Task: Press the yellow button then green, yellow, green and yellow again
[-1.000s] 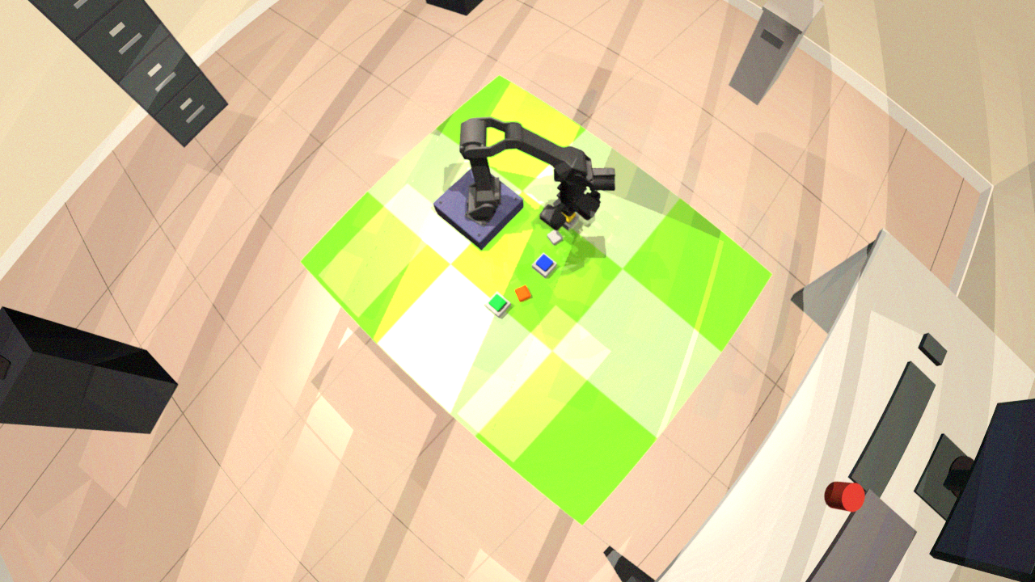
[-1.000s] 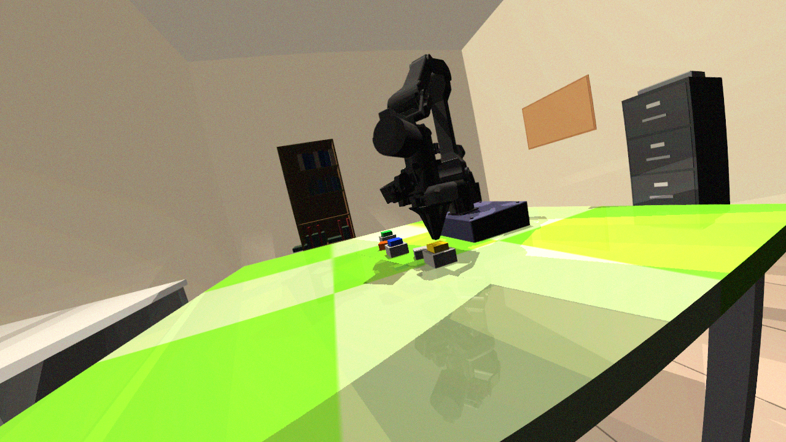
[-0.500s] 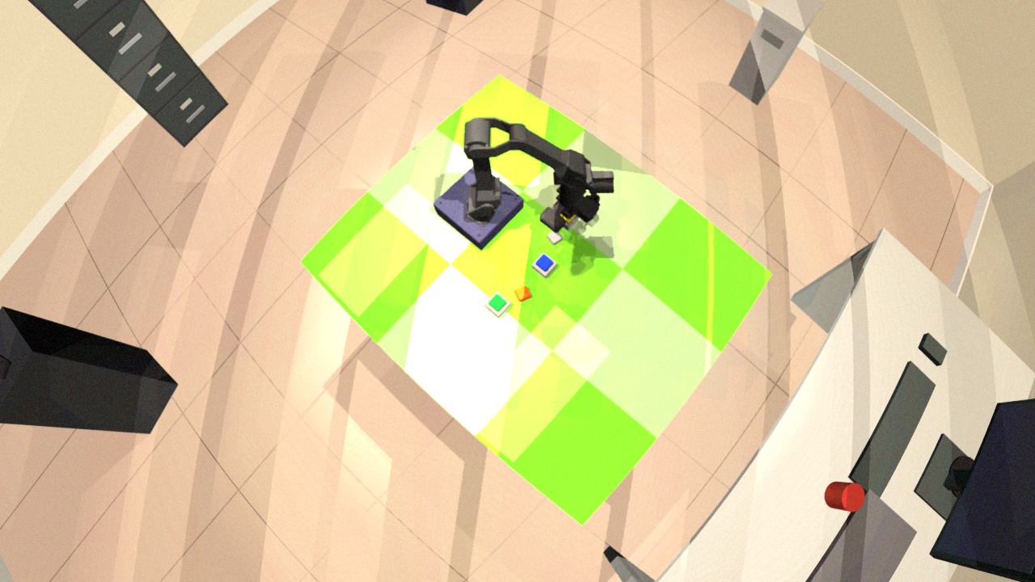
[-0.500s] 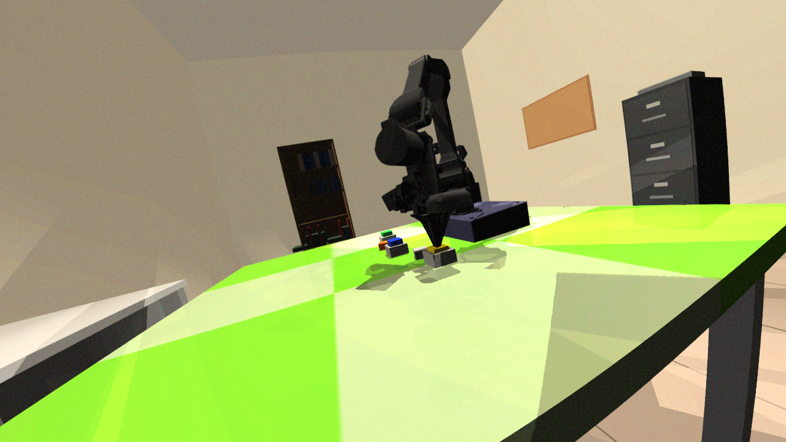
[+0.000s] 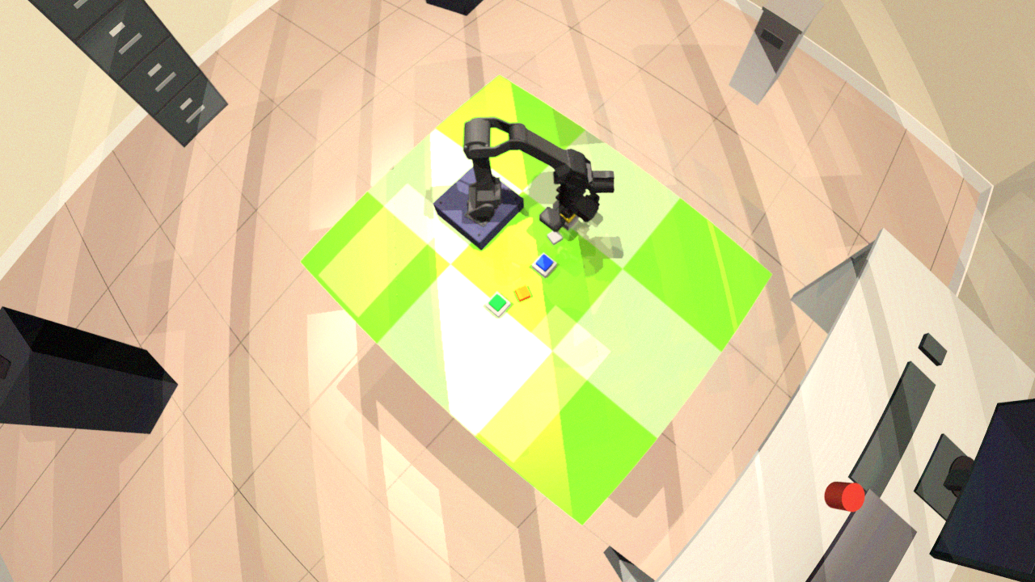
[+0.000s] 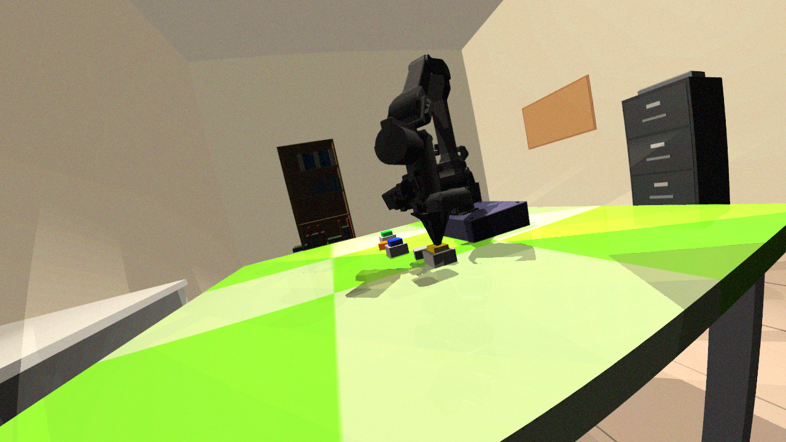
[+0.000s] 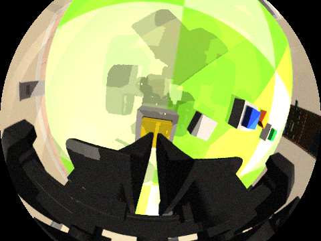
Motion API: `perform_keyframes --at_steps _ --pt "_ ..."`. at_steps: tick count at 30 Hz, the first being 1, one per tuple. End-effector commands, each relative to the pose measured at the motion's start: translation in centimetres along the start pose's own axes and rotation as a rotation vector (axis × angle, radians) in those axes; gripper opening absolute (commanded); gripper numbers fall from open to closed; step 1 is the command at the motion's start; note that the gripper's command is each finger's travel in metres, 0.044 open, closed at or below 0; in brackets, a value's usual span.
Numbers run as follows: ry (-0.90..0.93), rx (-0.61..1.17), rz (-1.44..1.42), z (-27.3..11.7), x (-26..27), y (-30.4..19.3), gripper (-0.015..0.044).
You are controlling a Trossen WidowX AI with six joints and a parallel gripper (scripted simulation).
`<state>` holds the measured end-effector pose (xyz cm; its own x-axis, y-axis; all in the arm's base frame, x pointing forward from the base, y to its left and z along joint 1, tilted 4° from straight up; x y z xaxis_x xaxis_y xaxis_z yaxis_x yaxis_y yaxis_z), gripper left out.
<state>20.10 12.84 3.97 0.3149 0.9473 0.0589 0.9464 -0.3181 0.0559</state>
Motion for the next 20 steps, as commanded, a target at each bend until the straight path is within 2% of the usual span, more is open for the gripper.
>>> perform_keyframes --at_steps 1,5,16,19,20 --pt "0.003 -0.006 0.005 -2.6 0.0 0.0 0.002" --pt "0.002 -0.006 0.005 -2.8 0.0 0.0 0.002" --pt "0.006 -0.01 0.005 -8.8 4.7 5.4 0.0309" --pt "0.006 -0.01 0.005 -9.1 5.0 5.7 0.0387" --pt "0.006 -0.01 0.005 -9.1 5.0 5.7 0.0387"
Point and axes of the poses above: the point midway between the two fingers, 35 mm back from their tips, its own z axis out along the fingers, its own x axis across the jaws, y = z × x, the point moved 1 cm from there along -z, back along the fingers, and after that the axes turned 9 degrees about z, right-handed, at the moved point
